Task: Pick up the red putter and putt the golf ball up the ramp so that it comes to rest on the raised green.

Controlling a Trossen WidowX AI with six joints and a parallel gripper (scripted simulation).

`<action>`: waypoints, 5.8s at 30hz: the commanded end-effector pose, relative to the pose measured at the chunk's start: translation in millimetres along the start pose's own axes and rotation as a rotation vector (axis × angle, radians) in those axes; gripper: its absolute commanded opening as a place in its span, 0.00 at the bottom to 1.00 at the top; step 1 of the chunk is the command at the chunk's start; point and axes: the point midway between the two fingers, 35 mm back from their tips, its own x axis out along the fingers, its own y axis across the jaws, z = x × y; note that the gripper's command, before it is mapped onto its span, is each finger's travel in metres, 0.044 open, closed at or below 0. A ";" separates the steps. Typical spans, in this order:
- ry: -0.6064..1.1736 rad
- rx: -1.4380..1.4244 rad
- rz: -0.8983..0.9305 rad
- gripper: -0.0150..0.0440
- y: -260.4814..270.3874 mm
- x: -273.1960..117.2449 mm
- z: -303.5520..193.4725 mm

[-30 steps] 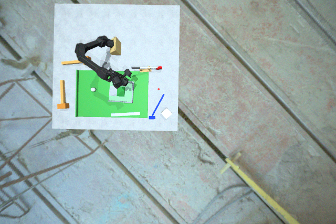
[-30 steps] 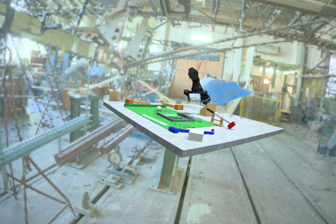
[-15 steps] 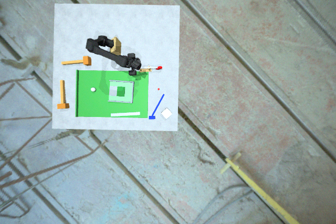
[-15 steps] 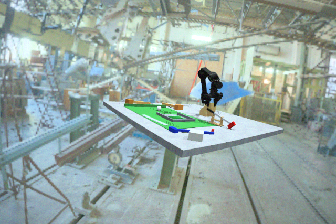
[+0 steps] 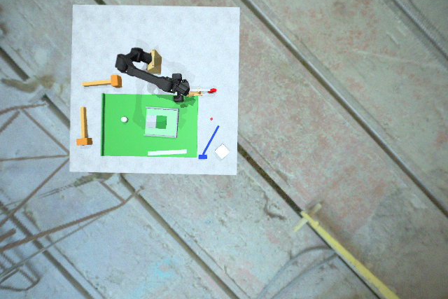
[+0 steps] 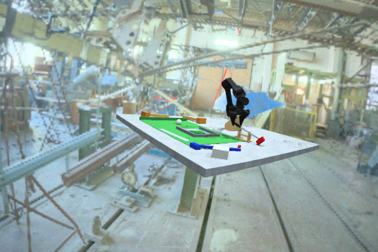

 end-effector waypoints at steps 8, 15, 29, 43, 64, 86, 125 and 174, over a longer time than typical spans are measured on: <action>0.003 -0.005 -0.004 1.00 -0.2 13.7 -0.3; 0.003 -0.005 -0.004 1.00 -0.2 24.9 -0.5; 0.001 0.000 0.000 0.51 0.0 24.9 -0.3; 0.000 0.000 0.000 0.25 -1.0 16.5 0.8; 0.005 0.006 0.002 0.25 -2.8 -67.1 -2.9; -0.103 0.519 0.020 0.25 -73.7 -87.6 -157.5; -0.049 1.507 -0.015 0.25 -8.4 -65.7 -443.8; 0.034 1.724 -0.030 0.25 40.6 4.5 -493.7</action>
